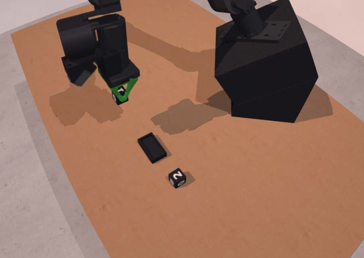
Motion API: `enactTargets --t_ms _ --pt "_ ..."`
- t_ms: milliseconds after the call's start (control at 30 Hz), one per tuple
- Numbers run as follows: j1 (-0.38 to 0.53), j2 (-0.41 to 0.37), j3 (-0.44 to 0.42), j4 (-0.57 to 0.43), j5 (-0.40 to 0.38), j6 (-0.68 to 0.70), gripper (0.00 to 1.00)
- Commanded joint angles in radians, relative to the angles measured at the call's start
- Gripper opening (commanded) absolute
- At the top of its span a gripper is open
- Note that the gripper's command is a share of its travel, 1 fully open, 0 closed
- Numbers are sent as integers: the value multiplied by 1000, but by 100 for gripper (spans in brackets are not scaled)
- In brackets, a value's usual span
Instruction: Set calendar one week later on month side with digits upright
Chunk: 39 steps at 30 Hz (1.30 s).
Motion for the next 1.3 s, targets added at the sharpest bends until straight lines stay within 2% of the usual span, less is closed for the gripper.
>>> enactTargets --t_ms 0,200,267,400,467,567,600,1067,1267 --pt "17 -4 -8 -64 10 20 26" --pt "17 -3 15 -63 7 20 26" --pt "35 20 23 -66 17 41 26" --pt "230 95 35 -89 97 269 26" --pt "230 95 35 -89 97 269 26" --pt "327 133 40 -100 136 381 26" --pt "329 98 40 -100 137 384 26" --pt "322 97 38 -87 136 383 26" --pt "299 147 -10 -48 126 361 26"
